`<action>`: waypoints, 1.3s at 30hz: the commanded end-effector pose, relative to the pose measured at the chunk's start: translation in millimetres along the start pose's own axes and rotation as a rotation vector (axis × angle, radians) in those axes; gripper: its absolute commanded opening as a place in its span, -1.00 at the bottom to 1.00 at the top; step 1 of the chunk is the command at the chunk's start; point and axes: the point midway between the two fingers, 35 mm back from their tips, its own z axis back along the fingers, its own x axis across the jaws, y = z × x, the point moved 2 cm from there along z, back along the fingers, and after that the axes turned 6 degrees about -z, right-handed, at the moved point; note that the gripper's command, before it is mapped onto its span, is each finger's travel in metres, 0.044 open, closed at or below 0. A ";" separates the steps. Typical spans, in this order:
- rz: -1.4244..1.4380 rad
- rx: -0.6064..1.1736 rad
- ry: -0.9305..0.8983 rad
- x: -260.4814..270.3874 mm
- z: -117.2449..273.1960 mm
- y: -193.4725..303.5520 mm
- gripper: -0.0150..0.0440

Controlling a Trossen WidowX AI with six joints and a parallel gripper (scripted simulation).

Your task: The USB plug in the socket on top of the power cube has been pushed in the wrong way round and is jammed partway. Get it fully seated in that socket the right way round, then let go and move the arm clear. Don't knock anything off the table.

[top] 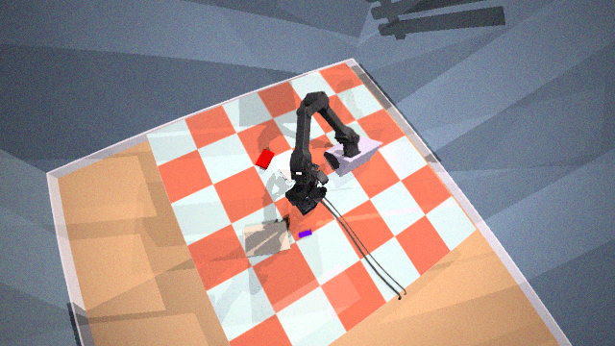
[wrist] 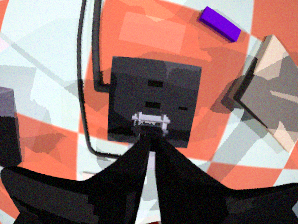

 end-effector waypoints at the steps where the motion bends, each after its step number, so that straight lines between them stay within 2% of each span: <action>1: 0.005 -0.002 -0.001 0.3 -1.0 -0.3 -0.49; 39: 0.005 -0.002 -0.001 0.2 -5.5 0.1 -0.49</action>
